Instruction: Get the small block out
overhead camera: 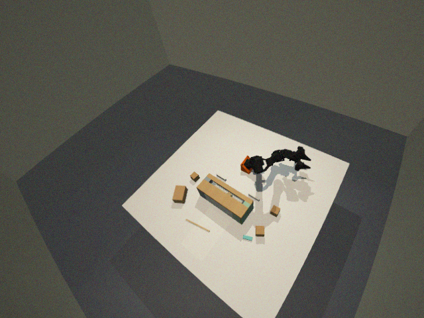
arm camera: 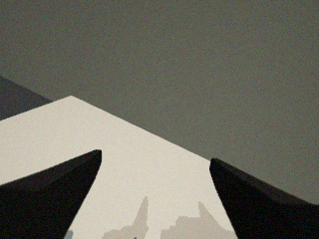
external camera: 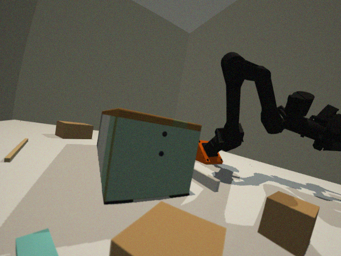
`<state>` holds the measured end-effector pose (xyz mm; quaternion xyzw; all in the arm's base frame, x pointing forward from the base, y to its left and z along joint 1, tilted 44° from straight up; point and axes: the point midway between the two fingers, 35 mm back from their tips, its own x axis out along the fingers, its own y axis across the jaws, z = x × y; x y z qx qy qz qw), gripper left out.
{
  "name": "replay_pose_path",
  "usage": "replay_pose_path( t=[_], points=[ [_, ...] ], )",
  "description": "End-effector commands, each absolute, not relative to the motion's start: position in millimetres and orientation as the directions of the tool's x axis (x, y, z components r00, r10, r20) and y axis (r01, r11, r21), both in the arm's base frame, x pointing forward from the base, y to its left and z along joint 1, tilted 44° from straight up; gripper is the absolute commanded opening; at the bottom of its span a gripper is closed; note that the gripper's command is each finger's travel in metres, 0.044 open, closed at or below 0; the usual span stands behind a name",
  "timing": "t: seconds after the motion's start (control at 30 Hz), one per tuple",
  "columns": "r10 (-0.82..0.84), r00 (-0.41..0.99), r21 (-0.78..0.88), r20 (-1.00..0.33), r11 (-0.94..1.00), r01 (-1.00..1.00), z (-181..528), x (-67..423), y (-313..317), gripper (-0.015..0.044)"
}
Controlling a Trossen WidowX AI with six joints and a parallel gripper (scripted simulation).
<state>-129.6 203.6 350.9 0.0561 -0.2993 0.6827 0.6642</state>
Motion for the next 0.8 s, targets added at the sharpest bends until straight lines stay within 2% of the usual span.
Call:
replay_pose_path(
  t=[0.0, 0.33, 0.77],
  points=[
    [0.873, -0.110, -0.336, 0.475, 0.064, -0.940, 351.4, -129.5, 204.0, 0.0400],
    [0.891, 0.012, -0.513, 0.453, 0.272, -0.814, 379.7, -99.3, 250.7, 0.0400],
    [0.914, 0.261, -0.718, 0.312, 0.406, -0.565, 386.0, 2.2, 311.7, 0.0400]
  ],
)
